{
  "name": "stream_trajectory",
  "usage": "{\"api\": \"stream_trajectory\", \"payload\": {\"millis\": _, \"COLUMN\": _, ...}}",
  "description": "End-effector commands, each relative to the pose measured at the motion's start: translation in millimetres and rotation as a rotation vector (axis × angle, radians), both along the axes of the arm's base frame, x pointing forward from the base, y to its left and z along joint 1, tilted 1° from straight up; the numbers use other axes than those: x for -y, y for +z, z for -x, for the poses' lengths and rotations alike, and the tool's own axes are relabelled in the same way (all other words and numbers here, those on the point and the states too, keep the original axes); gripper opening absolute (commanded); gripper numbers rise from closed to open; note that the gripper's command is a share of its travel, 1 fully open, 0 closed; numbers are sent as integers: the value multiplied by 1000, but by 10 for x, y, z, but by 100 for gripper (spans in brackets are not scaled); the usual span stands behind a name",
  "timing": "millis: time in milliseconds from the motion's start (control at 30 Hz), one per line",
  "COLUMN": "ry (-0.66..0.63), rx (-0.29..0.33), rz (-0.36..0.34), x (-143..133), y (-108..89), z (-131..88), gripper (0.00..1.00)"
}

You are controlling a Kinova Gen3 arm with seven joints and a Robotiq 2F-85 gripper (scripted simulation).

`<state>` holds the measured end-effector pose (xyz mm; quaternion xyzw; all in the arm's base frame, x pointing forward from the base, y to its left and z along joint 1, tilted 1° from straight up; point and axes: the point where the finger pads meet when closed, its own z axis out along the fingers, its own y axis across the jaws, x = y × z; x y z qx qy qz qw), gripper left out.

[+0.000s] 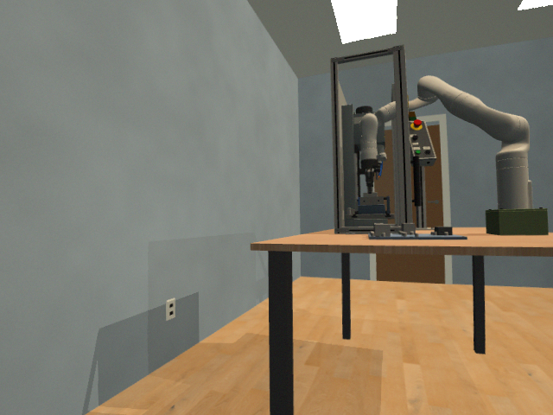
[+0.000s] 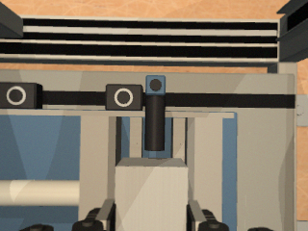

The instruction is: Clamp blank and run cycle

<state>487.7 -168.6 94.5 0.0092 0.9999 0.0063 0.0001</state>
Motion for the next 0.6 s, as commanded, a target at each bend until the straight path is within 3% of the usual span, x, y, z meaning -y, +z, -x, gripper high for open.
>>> {"api": "stream_trajectory", "payload": {"millis": 0, "ry": 0, "rx": 2, "rz": 2, "x": -20, "y": 2, "z": -4, "gripper": 10}}
{"api": "stream_trajectory", "payload": {"millis": 567, "ry": 0, "rx": 2, "rz": 2, "x": -26, "y": 0, "z": -4, "gripper": 10}}
